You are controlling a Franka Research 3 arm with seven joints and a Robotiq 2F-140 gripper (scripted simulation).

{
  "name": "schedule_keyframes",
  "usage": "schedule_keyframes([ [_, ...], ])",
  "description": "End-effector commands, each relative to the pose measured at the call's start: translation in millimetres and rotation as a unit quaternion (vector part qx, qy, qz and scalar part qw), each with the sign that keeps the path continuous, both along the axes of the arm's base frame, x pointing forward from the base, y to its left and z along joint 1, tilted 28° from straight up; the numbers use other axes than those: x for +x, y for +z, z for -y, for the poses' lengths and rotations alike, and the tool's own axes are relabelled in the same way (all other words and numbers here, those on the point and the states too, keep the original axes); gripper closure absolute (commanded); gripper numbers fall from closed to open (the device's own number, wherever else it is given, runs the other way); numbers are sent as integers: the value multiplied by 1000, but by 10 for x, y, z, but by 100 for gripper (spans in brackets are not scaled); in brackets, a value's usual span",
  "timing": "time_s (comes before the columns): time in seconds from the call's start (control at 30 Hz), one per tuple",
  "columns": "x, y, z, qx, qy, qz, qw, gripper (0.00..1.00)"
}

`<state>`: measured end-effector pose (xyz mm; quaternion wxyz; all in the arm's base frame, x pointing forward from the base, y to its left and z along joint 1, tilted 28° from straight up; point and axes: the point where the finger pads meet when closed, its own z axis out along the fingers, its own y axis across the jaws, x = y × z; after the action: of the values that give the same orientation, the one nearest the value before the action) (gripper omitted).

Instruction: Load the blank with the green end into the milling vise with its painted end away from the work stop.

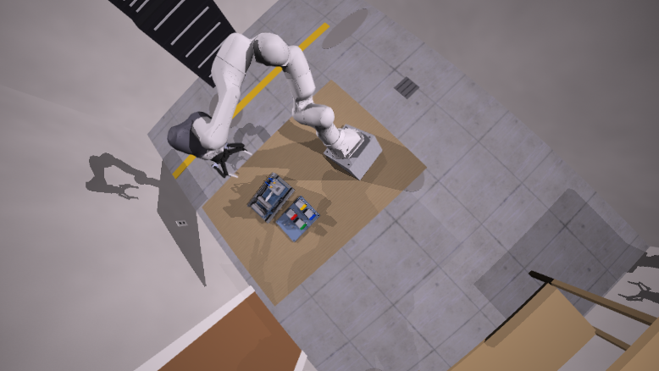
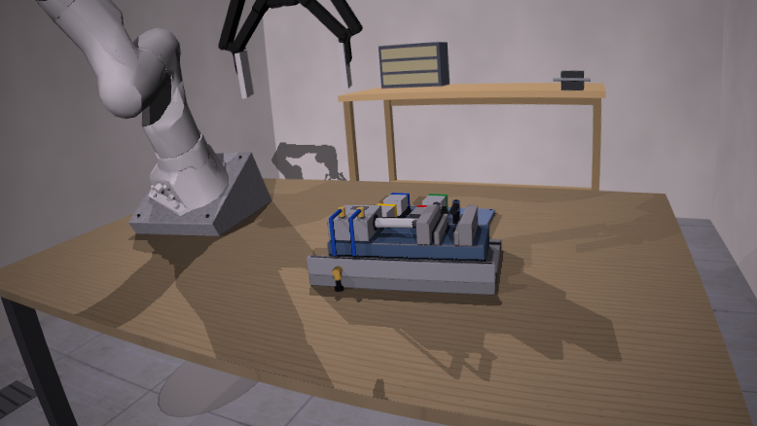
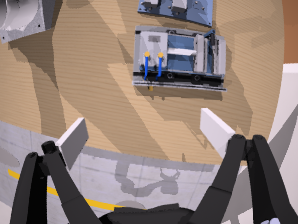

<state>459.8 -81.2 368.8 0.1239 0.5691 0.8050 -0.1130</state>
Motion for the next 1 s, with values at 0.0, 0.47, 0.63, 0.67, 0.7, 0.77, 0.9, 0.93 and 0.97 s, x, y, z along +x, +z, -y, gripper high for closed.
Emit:
schedule_keyframes([
  [0.0,-3,-67,-126,-21,-34,23,999,0],
  [0.47,-10,-169,-317,-44,-70,48,995,0],
  [0.63,-21,-297,-557,-31,-50,35,998,0],
  [0.67,-23,-328,-615,-40,-65,45,996,0],
  [0.7,-23,-326,-611,-38,-62,43,996,0],
  [0.77,-24,-327,-612,-36,-57,40,997,0],
  [0.9,-25,-330,-616,-33,-55,38,997,0],
  [0.93,-24,-330,-616,-33,-55,38,997,0],
  [0.97,-24,-330,-617,-33,-55,38,997,0],
])
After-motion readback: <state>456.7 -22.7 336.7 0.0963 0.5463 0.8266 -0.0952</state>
